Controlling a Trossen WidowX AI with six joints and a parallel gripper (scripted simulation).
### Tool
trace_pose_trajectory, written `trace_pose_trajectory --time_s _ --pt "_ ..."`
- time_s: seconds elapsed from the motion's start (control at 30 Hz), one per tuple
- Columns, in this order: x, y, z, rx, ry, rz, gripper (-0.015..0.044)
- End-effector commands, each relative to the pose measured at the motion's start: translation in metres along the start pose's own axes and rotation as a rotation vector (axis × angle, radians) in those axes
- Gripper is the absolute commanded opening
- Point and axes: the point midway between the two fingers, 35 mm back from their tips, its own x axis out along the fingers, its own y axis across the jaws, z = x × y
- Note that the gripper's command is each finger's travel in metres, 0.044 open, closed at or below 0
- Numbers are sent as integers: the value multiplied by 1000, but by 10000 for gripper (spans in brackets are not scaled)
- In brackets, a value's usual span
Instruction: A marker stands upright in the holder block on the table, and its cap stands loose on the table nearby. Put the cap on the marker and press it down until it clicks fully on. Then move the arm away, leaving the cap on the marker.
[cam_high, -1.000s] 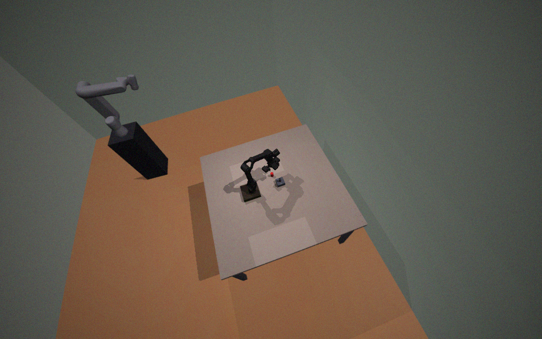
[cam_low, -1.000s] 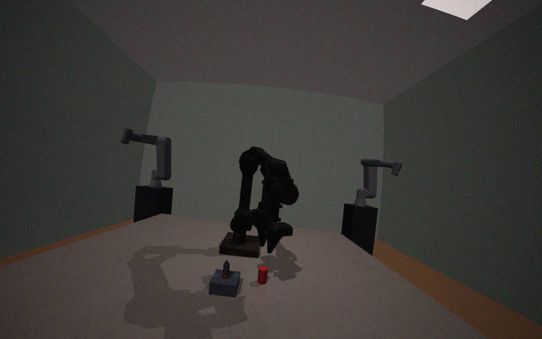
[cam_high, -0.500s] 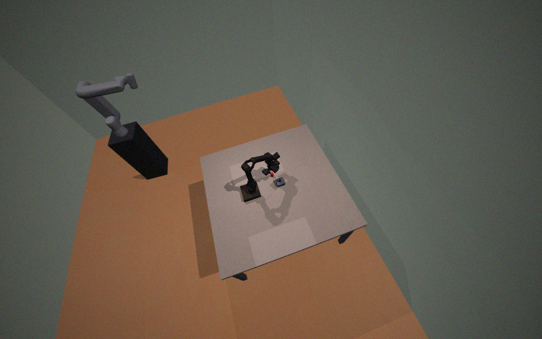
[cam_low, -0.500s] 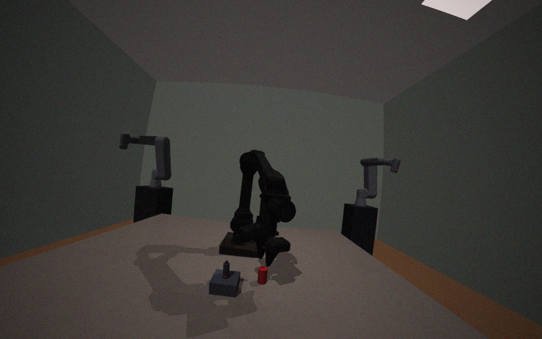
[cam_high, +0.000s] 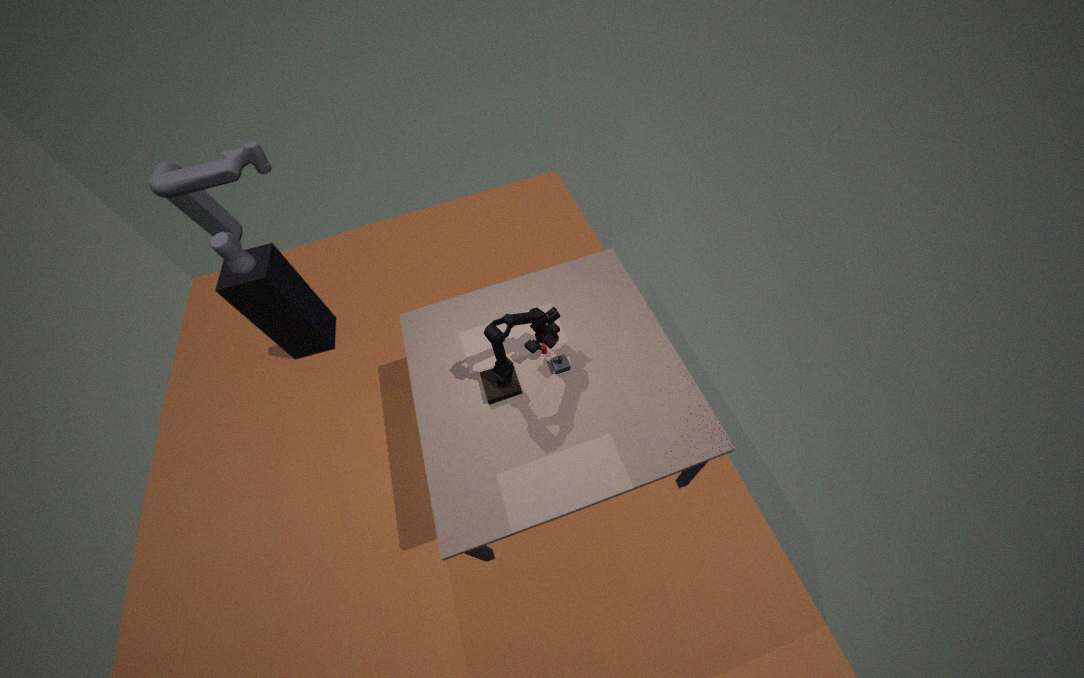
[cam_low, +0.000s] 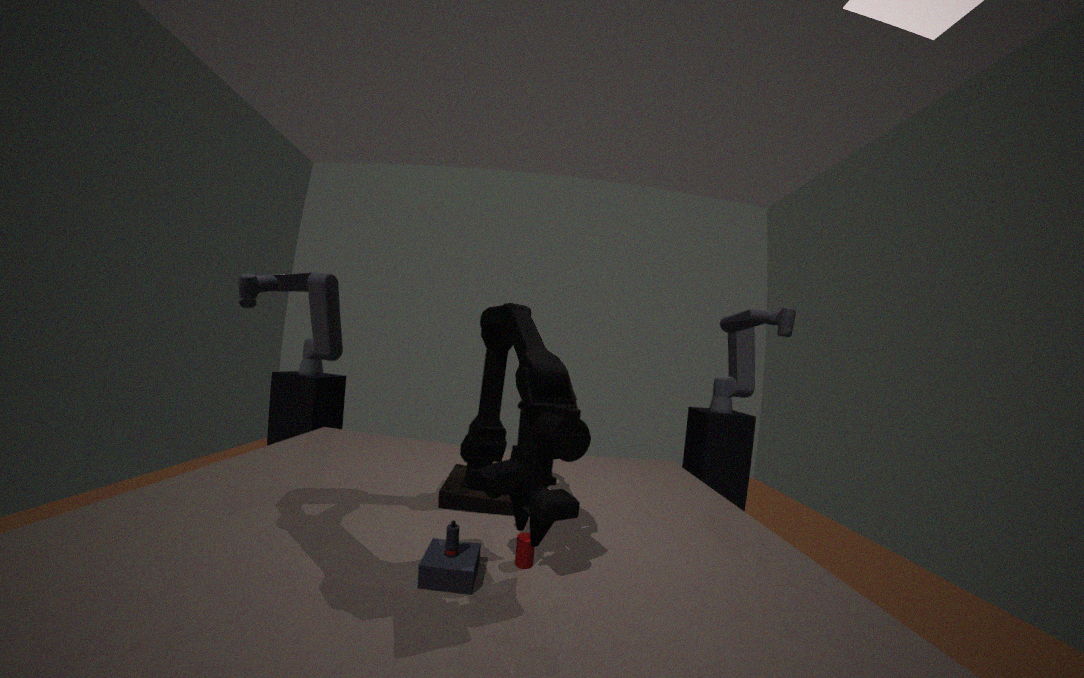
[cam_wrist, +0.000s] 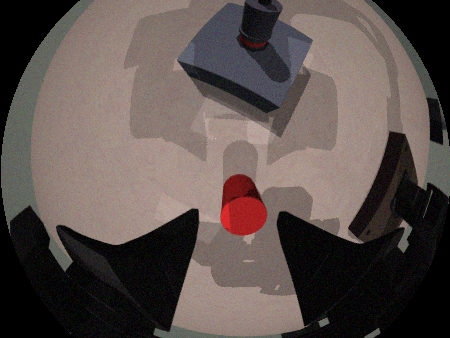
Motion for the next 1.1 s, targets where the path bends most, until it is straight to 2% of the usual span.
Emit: trace_pose_trajectory --time_s 0.0,0.67,0.8,1.07 --pt "8 -1 -1 5 6 -7 249" --pt "37 -3 0 5 6 -7 249" --pt "37 -3 0 5 6 -7 144" --pt "37 -3 0 5 6 -7 90"
